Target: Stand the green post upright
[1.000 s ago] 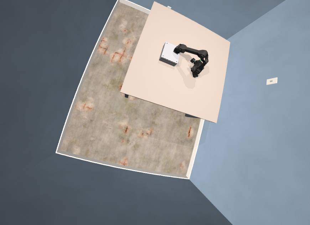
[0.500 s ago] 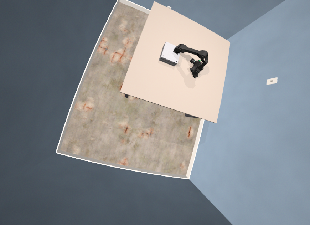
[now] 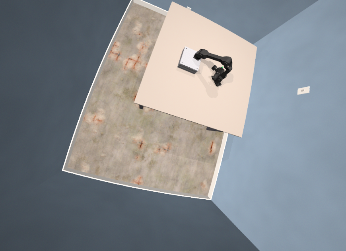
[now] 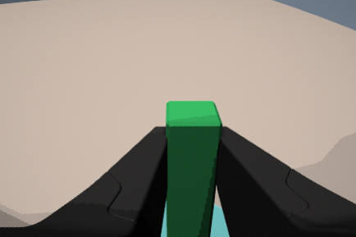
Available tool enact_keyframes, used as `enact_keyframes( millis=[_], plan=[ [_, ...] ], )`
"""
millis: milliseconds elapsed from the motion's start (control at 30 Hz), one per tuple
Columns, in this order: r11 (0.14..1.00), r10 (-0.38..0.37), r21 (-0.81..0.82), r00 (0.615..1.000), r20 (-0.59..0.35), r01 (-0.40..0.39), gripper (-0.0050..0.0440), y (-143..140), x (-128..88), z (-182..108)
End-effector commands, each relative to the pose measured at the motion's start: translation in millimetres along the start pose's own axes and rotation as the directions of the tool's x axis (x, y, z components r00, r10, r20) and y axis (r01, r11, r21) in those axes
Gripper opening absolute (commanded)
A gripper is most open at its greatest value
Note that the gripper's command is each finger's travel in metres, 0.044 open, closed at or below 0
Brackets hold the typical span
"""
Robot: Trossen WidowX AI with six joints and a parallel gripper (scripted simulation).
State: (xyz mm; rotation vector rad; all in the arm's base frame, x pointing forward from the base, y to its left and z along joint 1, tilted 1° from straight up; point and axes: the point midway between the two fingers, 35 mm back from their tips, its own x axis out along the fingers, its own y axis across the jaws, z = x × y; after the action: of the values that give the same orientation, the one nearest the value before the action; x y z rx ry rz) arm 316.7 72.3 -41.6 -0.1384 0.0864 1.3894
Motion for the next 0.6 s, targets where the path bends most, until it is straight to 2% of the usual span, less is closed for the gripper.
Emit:
enact_keyframes(
  millis=[0, 67, 133, 567],
  plan=[
    [1.000, -0.001, 0.008, 1.000, 0.004, 0.001, 0.0023, 0.7, 0.6, -0.7],
    [1.000, -0.001, 0.008, 1.000, 0.004, 0.001, 0.0071, 0.7, 0.6, -0.7],
    [1.000, -0.001, 0.008, 1.000, 0.004, 0.001, 0.0071, 0.7, 0.6, -0.7],
    [1.000, -0.001, 0.008, 1.000, 0.004, 0.001, 0.0382, 0.7, 0.6, -0.7]
  ],
)
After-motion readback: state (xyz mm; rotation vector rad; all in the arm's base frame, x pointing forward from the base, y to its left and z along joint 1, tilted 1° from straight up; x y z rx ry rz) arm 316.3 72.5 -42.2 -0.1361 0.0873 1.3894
